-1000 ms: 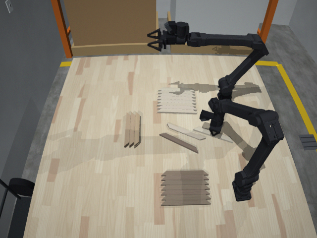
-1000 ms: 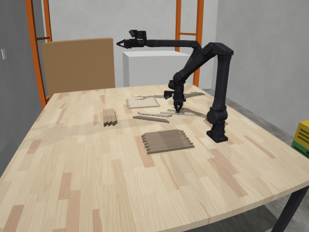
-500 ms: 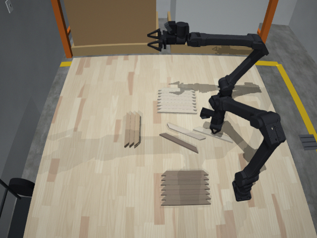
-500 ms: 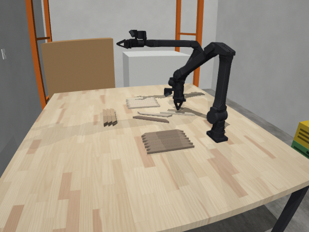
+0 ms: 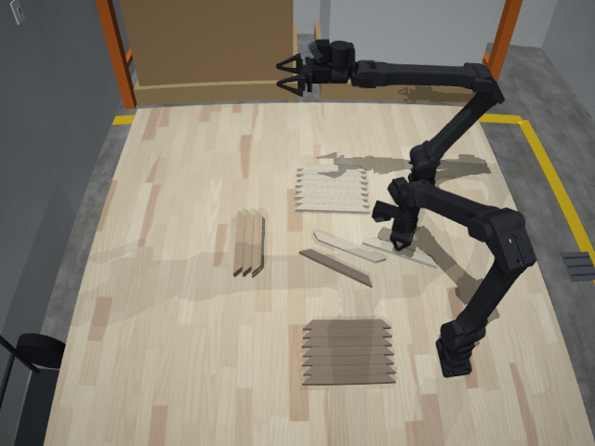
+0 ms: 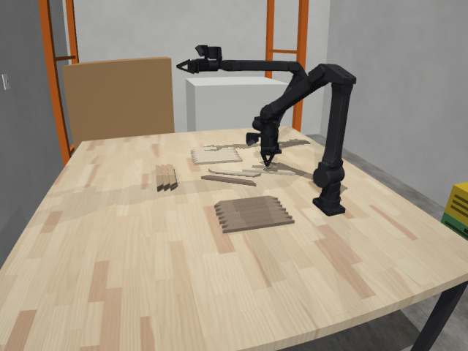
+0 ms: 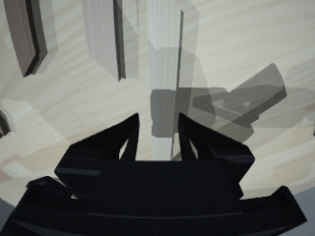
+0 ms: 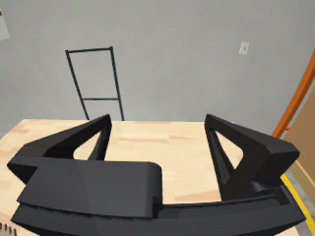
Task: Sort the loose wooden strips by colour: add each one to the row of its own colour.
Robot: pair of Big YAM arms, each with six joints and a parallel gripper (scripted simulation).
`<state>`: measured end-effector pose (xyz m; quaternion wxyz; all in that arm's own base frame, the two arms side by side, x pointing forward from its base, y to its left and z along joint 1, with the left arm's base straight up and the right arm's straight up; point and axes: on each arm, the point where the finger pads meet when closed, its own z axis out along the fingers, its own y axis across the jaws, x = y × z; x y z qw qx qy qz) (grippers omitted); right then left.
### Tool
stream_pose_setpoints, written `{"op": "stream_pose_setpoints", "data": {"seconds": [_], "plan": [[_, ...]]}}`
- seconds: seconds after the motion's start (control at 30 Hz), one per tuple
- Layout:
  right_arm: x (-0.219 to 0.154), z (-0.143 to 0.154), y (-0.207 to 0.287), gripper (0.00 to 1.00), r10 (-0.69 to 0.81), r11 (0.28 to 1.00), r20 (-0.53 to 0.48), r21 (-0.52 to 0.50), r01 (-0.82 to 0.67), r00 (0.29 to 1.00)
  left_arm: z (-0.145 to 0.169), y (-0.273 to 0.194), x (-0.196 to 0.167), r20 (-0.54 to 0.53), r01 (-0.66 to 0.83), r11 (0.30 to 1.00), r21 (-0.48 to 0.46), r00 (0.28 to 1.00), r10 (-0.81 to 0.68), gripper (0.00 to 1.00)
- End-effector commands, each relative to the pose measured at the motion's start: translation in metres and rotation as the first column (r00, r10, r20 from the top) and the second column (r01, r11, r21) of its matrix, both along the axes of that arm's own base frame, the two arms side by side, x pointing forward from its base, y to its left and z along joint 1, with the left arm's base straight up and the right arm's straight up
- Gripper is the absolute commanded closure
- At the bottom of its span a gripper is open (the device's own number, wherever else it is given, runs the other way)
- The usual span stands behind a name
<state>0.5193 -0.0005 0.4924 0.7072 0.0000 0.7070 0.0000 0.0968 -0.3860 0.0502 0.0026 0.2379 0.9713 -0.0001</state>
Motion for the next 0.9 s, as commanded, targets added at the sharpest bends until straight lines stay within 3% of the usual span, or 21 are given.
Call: {"op": "stream_pose_setpoints", "data": {"seconds": [0.0, 0.17, 0.6, 0.7, 0.87], "plan": [[0.004, 0.028, -0.008, 0.0, -0.018, 1.0, 0.039, 0.014, 0.017, 0.999, 0.014, -0.022, 0.03, 0.012, 0.022, 0.999, -0.033, 1.0, -0.021, 0.58], [0.004, 0.028, -0.008, 0.0, -0.018, 1.0, 0.039, 0.014, 0.017, 0.999, 0.013, -0.021, 0.048, 0.009, 0.047, 0.998, -0.03, 0.999, -0.047, 0.58], [0.004, 0.027, -0.008, 0.0, -0.018, 1.0, 0.038, 0.013, 0.017, 0.999, 0.014, -0.004, 0.157, 0.013, 0.134, 0.991, -0.026, 0.991, -0.133, 0.58], [0.004, 0.027, -0.008, 0.0, -0.018, 1.0, 0.038, 0.013, 0.017, 0.999, 0.011, 0.0, 0.161, 0.009, 0.146, 0.989, -0.02, 0.989, -0.146, 0.58], [0.004, 0.027, -0.008, 0.0, -0.017, 1.0, 0.037, 0.013, 0.017, 0.999, 0.014, 0.012, 0.202, 0.016, 0.164, 0.986, -0.025, 0.986, -0.164, 0.58]]}}
